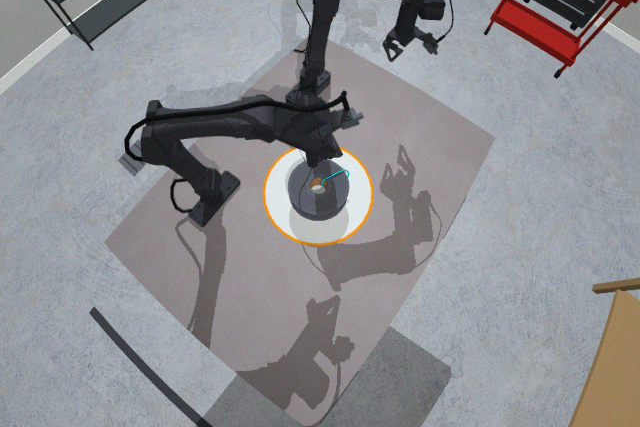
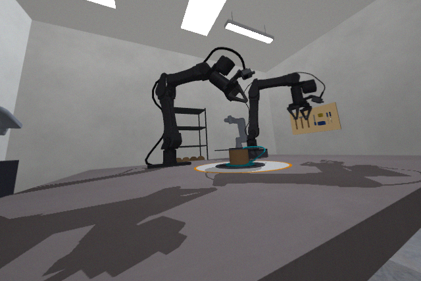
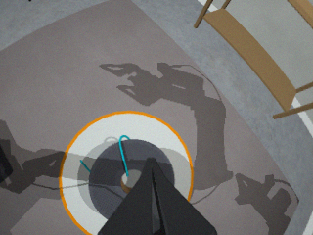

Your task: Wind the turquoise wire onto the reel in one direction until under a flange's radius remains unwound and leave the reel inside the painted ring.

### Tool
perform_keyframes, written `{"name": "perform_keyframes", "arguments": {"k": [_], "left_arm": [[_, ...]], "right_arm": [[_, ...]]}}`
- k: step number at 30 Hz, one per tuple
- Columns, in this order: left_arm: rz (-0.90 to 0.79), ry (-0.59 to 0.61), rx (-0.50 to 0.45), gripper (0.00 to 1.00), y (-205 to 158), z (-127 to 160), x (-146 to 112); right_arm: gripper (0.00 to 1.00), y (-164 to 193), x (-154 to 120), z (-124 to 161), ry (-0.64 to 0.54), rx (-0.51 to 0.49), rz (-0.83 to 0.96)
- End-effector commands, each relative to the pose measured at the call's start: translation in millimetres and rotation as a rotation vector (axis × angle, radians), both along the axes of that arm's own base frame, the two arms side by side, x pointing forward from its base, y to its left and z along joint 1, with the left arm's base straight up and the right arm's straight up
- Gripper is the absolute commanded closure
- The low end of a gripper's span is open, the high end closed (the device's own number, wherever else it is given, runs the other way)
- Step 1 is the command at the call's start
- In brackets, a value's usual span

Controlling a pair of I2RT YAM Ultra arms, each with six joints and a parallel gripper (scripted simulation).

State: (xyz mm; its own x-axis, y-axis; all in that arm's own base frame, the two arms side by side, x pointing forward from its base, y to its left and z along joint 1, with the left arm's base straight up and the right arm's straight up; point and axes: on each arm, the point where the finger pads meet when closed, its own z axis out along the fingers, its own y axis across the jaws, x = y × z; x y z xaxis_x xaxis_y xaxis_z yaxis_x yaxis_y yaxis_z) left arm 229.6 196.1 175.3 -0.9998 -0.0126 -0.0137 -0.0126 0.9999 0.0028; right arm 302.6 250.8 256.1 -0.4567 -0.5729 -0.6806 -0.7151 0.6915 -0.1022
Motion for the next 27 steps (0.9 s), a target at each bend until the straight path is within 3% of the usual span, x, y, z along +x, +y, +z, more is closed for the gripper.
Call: {"name": "perform_keyframes", "arguments": {"k": [1,3,4,6,12,27], "left_arm": [[-0.005,-0.042,0.044,0.0,1.0,17.9,5.8],[-0.005,-0.042,0.044,0.0,1.0,17.9,5.8],[-0.005,-0.042,0.044,0.0,1.0,17.9,5.8],[-0.005,-0.042,0.044,0.0,1.0,17.9,5.8],[-0.005,-0.042,0.044,0.0,1.0,17.9,5.8],[-0.005,-0.042,0.044,0.0,1.0,17.9,5.8]], "right_arm": [[1.0,16.2,14.7,71.1,-0.248,0.279,-0.034],[1.0,16.2,14.7,71.1,-0.248,0.279,-0.034],[1.0,14.5,12.6,82.3,-0.322,0.366,-0.045],[1.0,10.3,7.6,102.6,-0.384,0.442,-0.05],[1.0,-1.4,-6.4,141.7,-0.503,0.59,-0.056],[1.0,-17.1,-1.0,151.1,-0.545,0.616,-0.095]]}}
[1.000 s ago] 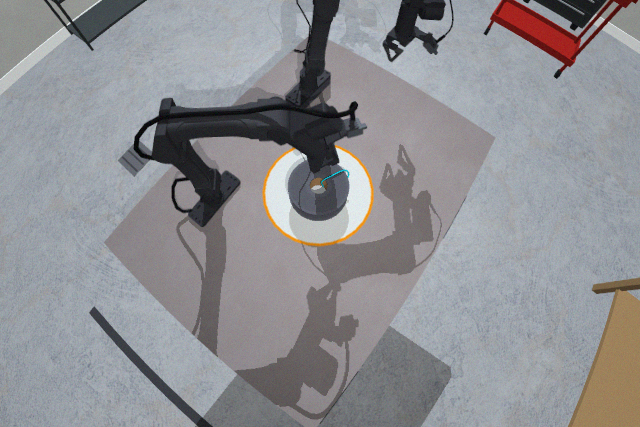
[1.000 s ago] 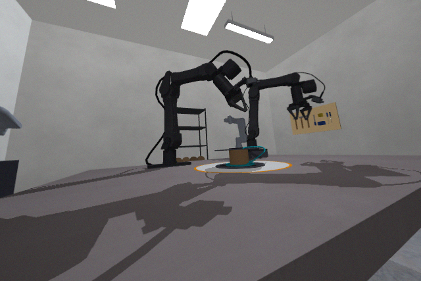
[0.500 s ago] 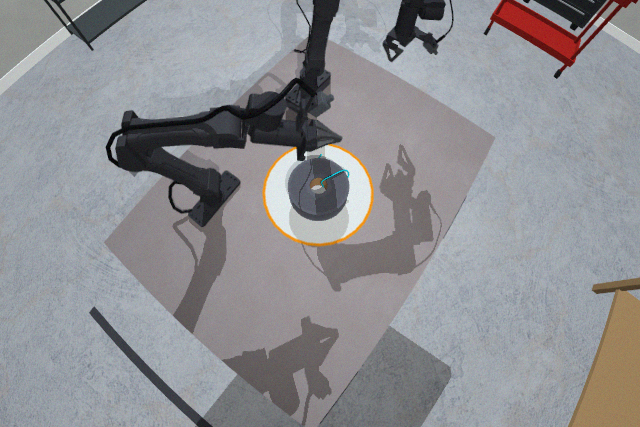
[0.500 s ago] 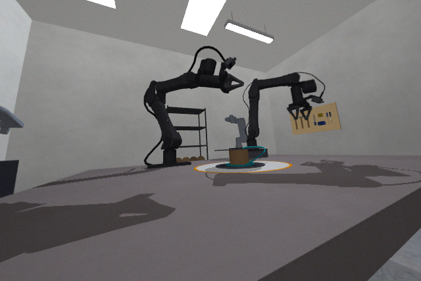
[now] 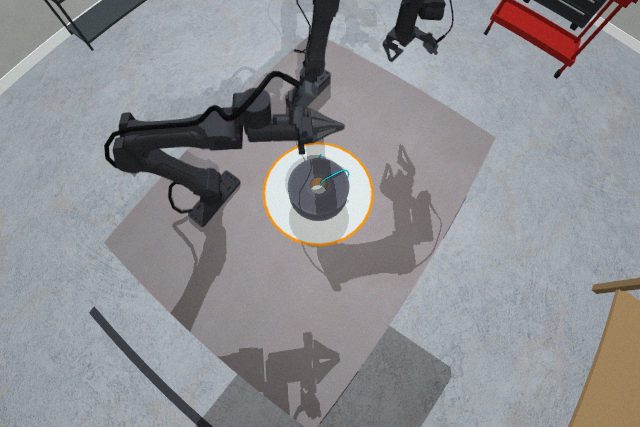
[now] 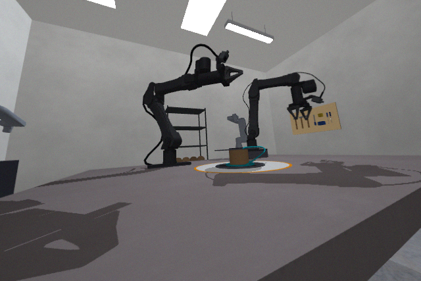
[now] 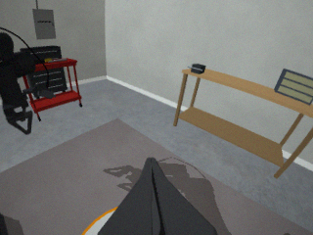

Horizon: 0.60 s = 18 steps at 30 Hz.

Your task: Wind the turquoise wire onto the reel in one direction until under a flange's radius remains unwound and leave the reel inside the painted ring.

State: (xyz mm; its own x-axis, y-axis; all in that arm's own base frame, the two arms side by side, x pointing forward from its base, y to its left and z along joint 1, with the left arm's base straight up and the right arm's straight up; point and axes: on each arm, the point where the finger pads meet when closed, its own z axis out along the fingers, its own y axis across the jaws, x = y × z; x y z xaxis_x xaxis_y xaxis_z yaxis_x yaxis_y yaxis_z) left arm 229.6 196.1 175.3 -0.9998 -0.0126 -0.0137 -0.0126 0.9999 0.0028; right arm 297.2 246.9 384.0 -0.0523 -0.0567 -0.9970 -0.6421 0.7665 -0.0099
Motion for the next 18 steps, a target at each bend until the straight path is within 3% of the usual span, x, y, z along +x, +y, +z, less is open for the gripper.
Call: {"name": "perform_keyframes", "arguments": {"k": [1,5,8,10,14,18], "left_arm": [[-0.005,-0.042,0.044,0.0,1.0,17.9,5.8],[-0.005,-0.042,0.044,0.0,1.0,17.9,5.8],[-0.005,-0.042,0.044,0.0,1.0,17.9,5.8],[-0.005,-0.042,0.044,0.0,1.0,17.9,5.8],[-0.005,-0.042,0.044,0.0,1.0,17.9,5.8],[-0.005,-0.042,0.044,0.0,1.0,17.9,5.8]], "right_arm": [[1.0,-19.8,9.4,23.2,-0.054,0.055,-0.062],[1.0,-66.4,39.0,23.2,-0.058,0.051,-0.207],[1.0,-125.9,64.7,23.2,-0.062,0.046,-0.377],[1.0,-125.9,64.7,23.2,-0.062,0.046,-0.377],[1.0,-220.4,83.5,23.2,-0.069,0.038,-0.63],[1.0,-316.7,78.0,23.2,-0.074,0.03,-0.883]]}}
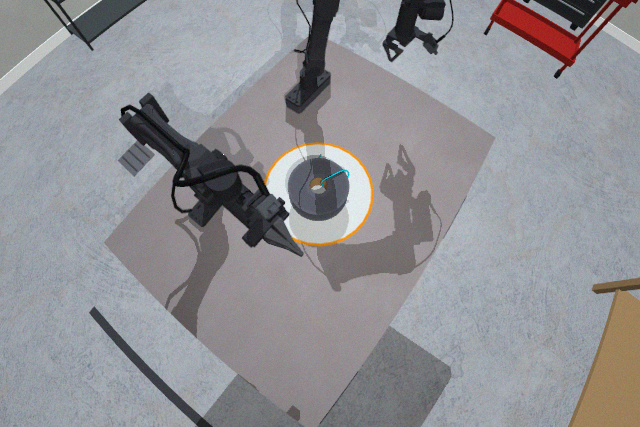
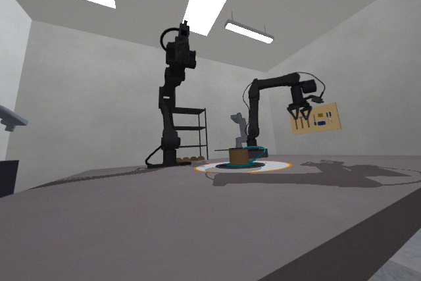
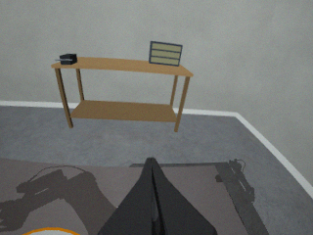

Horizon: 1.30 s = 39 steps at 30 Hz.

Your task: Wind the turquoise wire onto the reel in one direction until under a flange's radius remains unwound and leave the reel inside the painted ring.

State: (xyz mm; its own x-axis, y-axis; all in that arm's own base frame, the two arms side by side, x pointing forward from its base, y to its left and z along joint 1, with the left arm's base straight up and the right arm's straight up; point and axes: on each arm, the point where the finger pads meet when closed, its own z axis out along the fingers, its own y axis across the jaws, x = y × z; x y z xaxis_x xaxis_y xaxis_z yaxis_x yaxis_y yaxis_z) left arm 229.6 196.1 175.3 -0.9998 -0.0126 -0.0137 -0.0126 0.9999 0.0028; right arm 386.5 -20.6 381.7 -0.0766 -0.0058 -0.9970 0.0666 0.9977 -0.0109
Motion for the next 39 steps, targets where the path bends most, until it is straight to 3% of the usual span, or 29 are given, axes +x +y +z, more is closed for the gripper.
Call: {"name": "perform_keyframes", "arguments": {"k": [1,7,9,16,21,22,27,39], "left_arm": [[-0.005,-0.042,0.044,0.0,1.0,17.9,5.8],[-0.005,-0.042,0.044,0.0,1.0,17.9,5.8],[-0.005,-0.042,0.044,0.0,1.0,17.9,5.8],[-0.005,-0.042,0.044,0.0,1.0,17.9,5.8],[-0.005,-0.042,0.044,0.0,1.0,17.9,5.8],[-0.005,-0.042,0.044,0.0,1.0,17.9,5.8],[-0.005,-0.042,0.044,0.0,1.0,17.9,5.8],[-0.005,-0.042,0.044,0.7,1.0,17.9,5.8]], "right_arm": [[1.0,-72.7,-16.5,25.5,-0.077,-0.001,-0.183],[1.0,-203.3,-77.5,25.5,-0.076,-0.016,-0.562],[1.0,-203.3,-77.5,25.5,-0.076,-0.016,-0.562],[1.0,-314.2,-203.4,25.5,-0.073,-0.033,-1.006],[1.0,-354.5,-316.8,25.5,-0.069,-0.046,-1.322],[1.0,-356.1,-326.1,25.5,-0.069,-0.047,-1.347],[1.0,-356.5,-328.2,25.5,-0.069,-0.047,-1.352],[1.0,-356.5,-328.2,25.5,-0.069,-0.047,-1.352]]}}
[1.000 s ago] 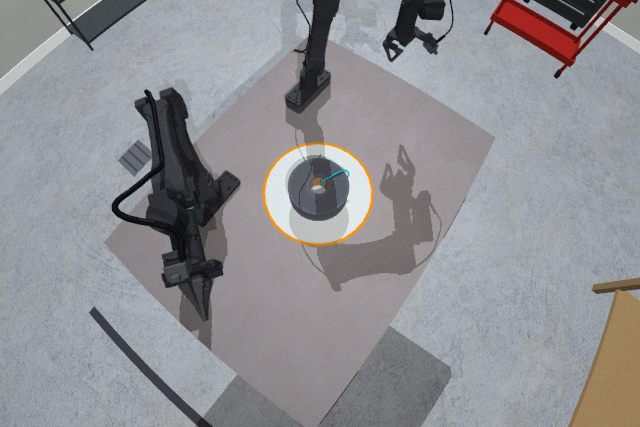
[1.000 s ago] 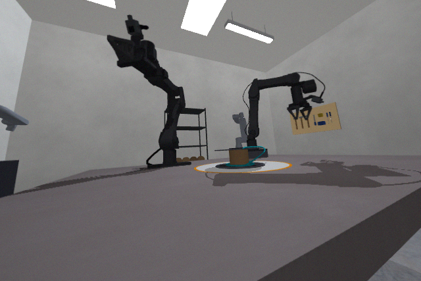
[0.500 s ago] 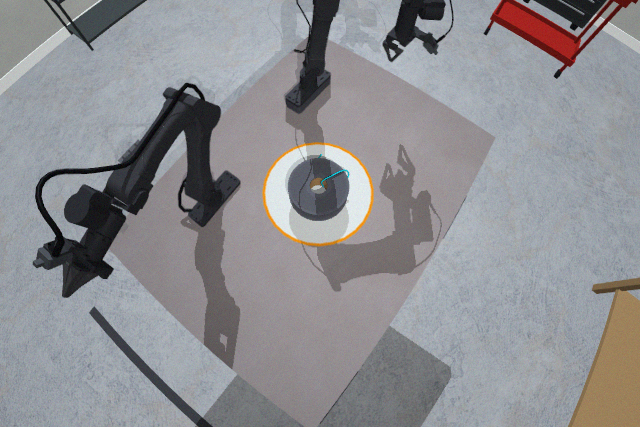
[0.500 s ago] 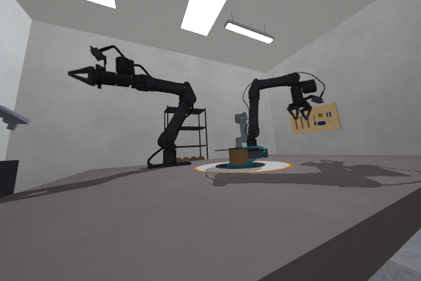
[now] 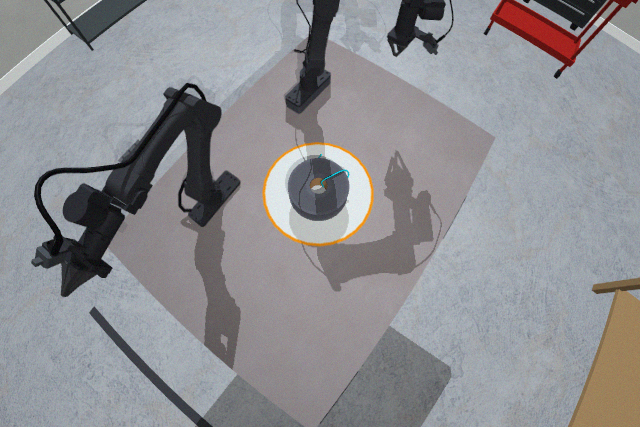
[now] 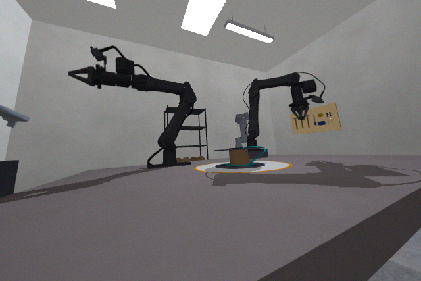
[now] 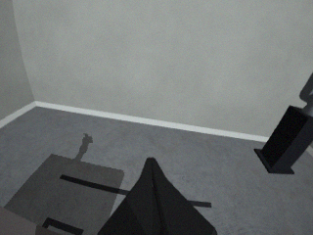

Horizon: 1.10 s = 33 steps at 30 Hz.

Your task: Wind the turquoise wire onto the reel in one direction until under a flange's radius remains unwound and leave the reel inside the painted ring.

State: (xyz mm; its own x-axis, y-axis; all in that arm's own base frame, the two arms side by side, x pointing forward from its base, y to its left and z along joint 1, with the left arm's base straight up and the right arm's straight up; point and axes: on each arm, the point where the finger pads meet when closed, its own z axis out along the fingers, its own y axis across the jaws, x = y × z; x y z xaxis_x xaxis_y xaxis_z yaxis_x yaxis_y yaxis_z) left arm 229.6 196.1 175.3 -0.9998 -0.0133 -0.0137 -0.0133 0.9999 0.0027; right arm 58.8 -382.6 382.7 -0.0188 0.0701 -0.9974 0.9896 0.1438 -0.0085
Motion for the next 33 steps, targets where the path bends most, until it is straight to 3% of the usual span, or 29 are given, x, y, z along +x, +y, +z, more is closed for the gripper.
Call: {"name": "perform_keyframes", "arguments": {"k": [1,11,21,33], "left_arm": [[-0.005,-0.049,0.049,0.7,-8.4,19.0,-5.4],[-0.034,-0.042,0.044,0.7,-14.0,9.0,-0.2],[-0.169,-0.039,0.043,0.7,-49.0,-1.4,8.4],[-0.605,-0.03,0.038,0.7,-163.3,-29.7,23.3]], "right_arm": [[1.0,5.5,-0.5,24.5,-0.019,-0.07,0.007],[1.0,5.5,-0.5,24.5,-0.019,-0.07,0.007],[1.0,5.5,-0.5,24.5,-0.019,-0.07,0.007],[1.0,5.5,-0.5,24.5,-0.019,-0.07,0.007]]}}
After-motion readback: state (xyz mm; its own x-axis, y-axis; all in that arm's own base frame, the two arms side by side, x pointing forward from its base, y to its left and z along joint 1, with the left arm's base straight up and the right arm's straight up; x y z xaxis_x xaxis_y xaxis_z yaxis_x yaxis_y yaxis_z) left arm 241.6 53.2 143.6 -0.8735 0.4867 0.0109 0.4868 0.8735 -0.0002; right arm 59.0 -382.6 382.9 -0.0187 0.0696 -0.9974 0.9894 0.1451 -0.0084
